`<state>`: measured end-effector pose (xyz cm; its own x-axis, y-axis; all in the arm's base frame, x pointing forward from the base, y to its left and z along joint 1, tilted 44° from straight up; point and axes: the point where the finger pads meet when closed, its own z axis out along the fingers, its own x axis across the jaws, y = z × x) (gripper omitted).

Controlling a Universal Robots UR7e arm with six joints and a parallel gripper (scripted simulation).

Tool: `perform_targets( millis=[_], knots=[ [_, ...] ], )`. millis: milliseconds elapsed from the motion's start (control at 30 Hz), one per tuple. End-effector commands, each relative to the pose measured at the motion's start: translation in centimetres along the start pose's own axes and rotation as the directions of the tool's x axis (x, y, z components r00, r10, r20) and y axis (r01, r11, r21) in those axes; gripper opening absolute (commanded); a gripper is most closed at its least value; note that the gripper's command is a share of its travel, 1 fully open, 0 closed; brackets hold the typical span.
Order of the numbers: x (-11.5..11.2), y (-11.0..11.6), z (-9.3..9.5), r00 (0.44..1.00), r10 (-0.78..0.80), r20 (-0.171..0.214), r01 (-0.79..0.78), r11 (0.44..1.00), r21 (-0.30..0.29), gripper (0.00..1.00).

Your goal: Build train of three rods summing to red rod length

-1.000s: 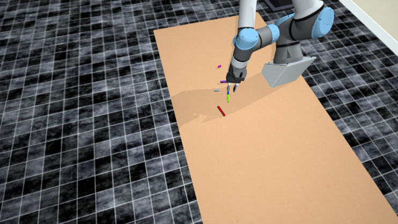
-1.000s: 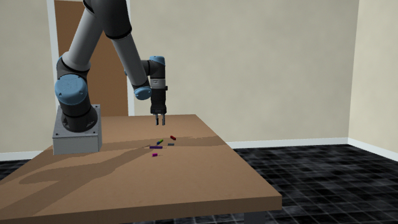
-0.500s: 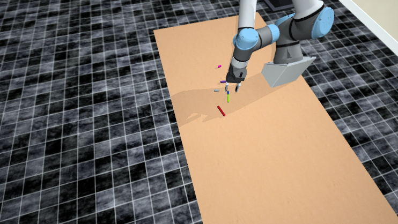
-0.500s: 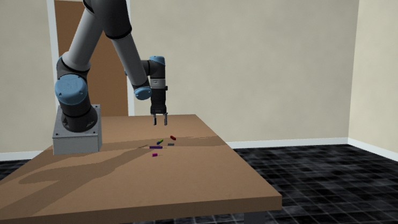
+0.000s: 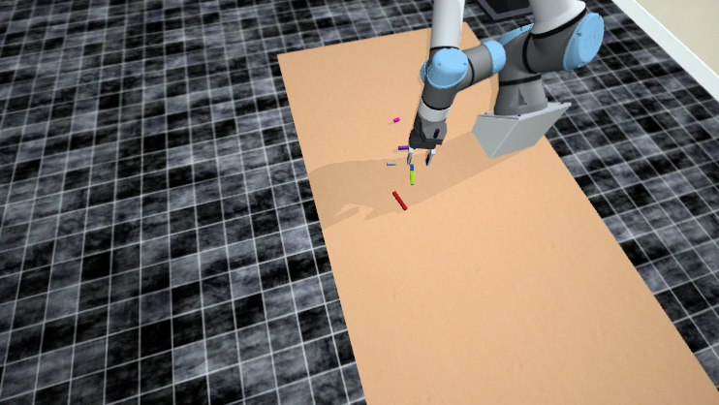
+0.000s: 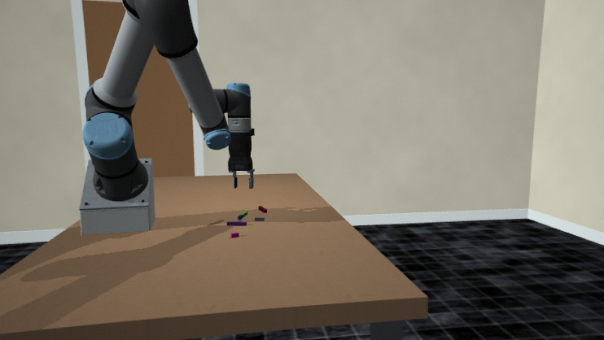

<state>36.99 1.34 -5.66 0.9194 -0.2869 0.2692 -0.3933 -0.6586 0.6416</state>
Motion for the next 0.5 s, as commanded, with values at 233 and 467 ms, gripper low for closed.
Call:
perform_targets(
  millis=[233,467],
  knots=[
    [0.1,0.0,-3.6,1.000,0.001,-0.001,-0.001,1.000,0.001,1.00],
    [0.0,0.0,-6.1,1.000,0.001,-0.001,-0.001,1.000,0.001,1.00]
  ],
)
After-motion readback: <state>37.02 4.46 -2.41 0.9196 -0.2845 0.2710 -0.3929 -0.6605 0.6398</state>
